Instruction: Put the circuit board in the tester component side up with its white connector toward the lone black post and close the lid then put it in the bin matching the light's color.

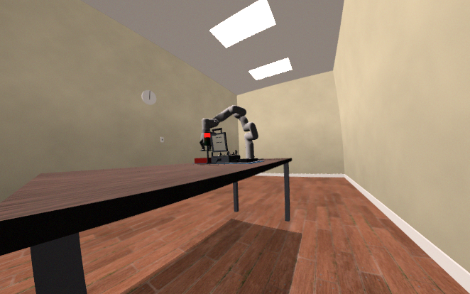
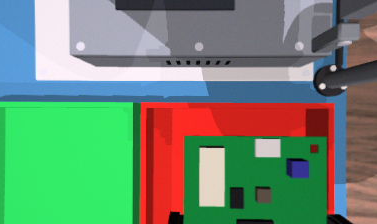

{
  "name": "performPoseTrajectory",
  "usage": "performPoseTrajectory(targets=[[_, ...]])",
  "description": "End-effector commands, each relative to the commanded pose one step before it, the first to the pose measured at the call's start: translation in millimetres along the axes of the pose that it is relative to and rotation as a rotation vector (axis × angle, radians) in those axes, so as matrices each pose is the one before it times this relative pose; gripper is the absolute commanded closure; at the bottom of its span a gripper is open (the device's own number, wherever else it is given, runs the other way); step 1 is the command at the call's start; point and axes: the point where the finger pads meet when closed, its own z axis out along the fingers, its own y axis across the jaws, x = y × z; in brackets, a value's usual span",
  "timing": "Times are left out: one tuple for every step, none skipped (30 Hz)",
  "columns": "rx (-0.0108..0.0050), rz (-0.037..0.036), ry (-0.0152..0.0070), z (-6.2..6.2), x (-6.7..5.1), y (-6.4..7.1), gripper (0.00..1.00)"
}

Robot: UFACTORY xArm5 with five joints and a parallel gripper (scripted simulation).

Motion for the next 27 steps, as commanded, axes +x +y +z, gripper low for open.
performPoseTrajectory(targets=[[-0.00351,-0.0002,-0.00134,-0.49,-5.05,2.64,0.21],[0.0,0.0,0.0,0.02,-0.07,0.02,0.21],[0.0,0.0,0.0,0.0,-0.01,0.0,0.21],[0.0,0.0,0.0,0.0,0.0,0.0,0.21],[0.0,0.0,0.0,0.0,0.0,0.0,0.21],[0.0,0.0,0.0,0.0,0.0,0.0,0.21],[0.0,0.0,0.0,0.0,0.0,0.0,0.21],[0.0,0.0,0.0,0.0,0.0,0.0,0.21],[0.0,0.0,0.0,0.0,0.0,0.0,0.21],[0.0,0.0,0.0,0.0,0.0,0.0,0.21],[0.0,0.0,0.0,0.01,0.0,0.0,0.21],[0.0,0.0,0.0,0.04,0.0,0.0,0.21],[0.0,0.0,0.0,0.1,0.0,0.0,0.21],[0.0,0.0,0.0,0.18,0.0,0.0,0.21],[0.0,0.0,0.0,0.29,0.0,0.0,0.21],[0.0,0.0,0.0,0.41,0.0,0.0,0.21],[0.0,0.0,0.0,0.56,0.0,0.0,0.21],[0.0,0.0,0.0,0.71,0.0,0.0,0.21],[0.0,0.0,0.0,0.87,0.0,0.0,0.21],[0.0,0.0,0.0,1.04,0.0,0.0,0.21],[0.0,0.0,0.0,1.22,0.0,0.0,0.21],[0.0,0.0,0.0,1.4,0.0,0.01,0.21],[0.0,0.0,0.0,1.57,0.0,0.0,0.21],[0.0,0.0,0.0,0.0,0.0,0.0,0.21],[0.0,0.0,0.0,0.0,0.0,0.0,0.21],[0.0,0.0,0.0,1.75,0.0,0.0,0.21],[0.0,0.0,0.0,1.93,0.0,0.01,0.21]])
